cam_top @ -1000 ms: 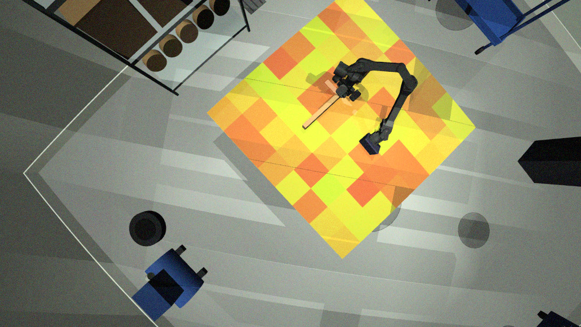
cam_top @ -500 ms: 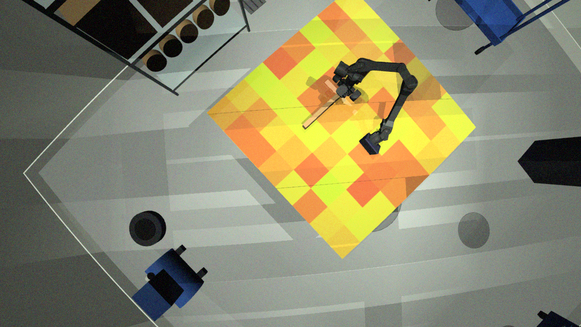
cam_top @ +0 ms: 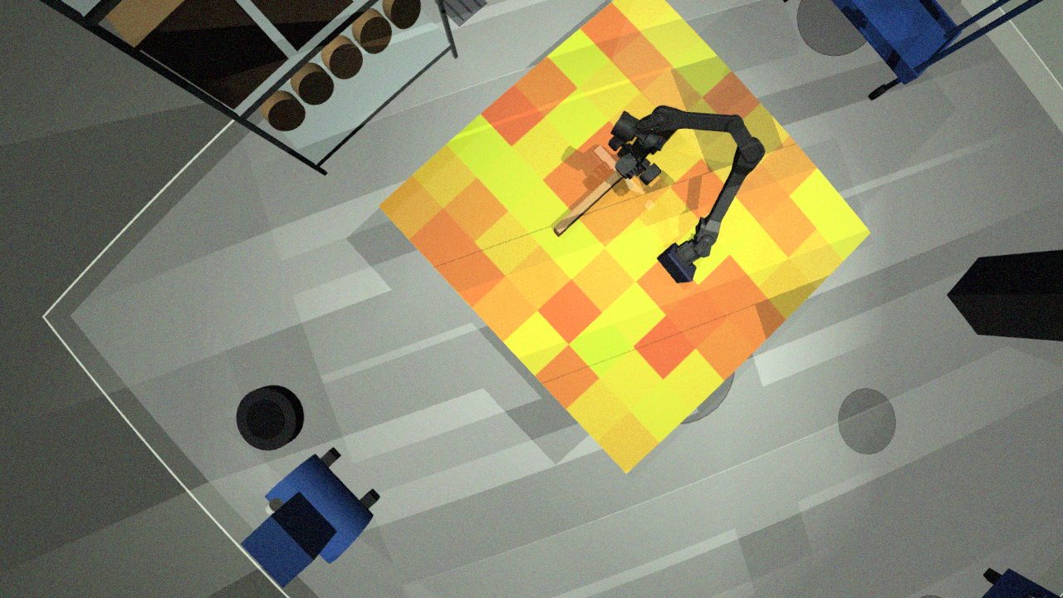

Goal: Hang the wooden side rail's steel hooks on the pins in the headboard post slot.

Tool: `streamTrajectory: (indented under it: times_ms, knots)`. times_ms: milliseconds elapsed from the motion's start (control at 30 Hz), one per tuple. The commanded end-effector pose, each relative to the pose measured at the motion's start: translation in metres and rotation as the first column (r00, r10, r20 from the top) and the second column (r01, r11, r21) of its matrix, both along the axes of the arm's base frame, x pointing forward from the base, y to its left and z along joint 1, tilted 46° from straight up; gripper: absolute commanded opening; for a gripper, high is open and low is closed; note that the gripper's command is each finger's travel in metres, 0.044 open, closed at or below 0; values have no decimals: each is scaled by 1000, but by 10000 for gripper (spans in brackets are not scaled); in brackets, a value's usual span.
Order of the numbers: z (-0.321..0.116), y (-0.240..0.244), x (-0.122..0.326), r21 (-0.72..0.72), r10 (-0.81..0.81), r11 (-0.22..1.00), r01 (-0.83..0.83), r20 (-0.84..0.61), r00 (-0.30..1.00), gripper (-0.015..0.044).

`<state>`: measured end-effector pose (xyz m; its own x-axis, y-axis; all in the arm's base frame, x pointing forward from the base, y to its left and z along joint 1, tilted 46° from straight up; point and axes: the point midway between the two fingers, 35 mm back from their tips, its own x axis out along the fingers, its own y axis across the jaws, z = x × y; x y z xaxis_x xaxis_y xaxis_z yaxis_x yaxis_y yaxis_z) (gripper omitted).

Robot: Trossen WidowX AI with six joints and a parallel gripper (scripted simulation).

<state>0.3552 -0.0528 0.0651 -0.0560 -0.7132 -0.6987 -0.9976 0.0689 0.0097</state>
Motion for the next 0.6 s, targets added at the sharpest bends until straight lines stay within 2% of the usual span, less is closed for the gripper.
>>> streamTrajectory:
  times_ms: [0,567]
  knots:
    - [4,3,3,-2,14,1000,-14,7,1000,0]
    - [5,1,1,-2,14,1000,-14,7,1000,0]
